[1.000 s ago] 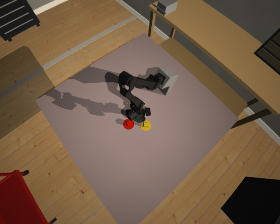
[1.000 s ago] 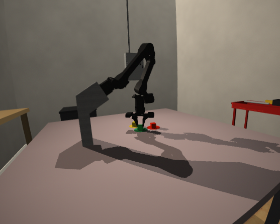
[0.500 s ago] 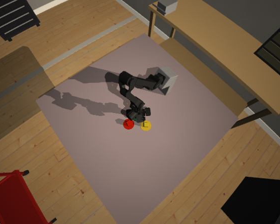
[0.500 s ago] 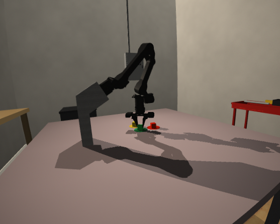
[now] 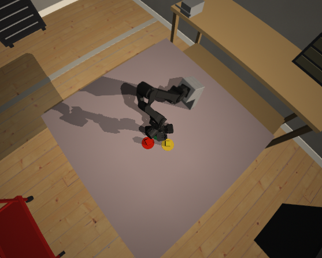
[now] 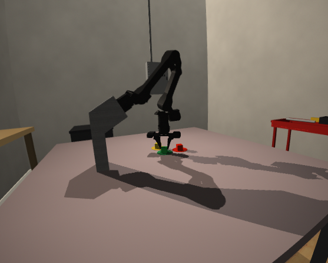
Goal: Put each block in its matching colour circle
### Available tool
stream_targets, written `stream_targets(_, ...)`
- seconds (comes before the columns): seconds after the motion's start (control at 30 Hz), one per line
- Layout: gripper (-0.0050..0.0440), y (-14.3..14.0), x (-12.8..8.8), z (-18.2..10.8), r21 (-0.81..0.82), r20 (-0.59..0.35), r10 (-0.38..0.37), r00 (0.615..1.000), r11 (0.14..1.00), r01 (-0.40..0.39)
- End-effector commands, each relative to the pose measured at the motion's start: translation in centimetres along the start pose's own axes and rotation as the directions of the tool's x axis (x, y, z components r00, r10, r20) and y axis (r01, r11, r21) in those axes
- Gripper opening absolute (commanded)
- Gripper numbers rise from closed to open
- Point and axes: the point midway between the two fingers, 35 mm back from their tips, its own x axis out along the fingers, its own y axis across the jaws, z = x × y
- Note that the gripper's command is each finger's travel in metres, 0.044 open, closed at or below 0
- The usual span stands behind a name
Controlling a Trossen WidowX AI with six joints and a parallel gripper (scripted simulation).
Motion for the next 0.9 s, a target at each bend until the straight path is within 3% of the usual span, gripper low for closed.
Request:
stream_targets(0.0,0.0195,-0.5,-1.0,0.6,0.009,0.014,-0.018,1.000,1.000,0.018)
stream_targets(0.17,0.0195,-1.3,-4.8,1.8,0.021,0.035,-0.037,0.999,0.999,0.036)
stream_targets(0.33,0.0195,-1.2,-7.1,1.7,0.023,0.035,-0.035,0.999,0.999,0.034)
stream_targets(0.4,0.0195,-1.2,-7.1,1.7,0.023,0.035,-0.035,0.999,0.999,0.034)
stream_targets(0.57,0.0195,-0.9,-10.0,1.0,0.021,0.032,-0.030,0.999,0.999,0.029)
stream_targets(0.87,0.0195,-0.5,-10.9,0.3,0.014,0.020,-0.019,1.000,1.000,0.019)
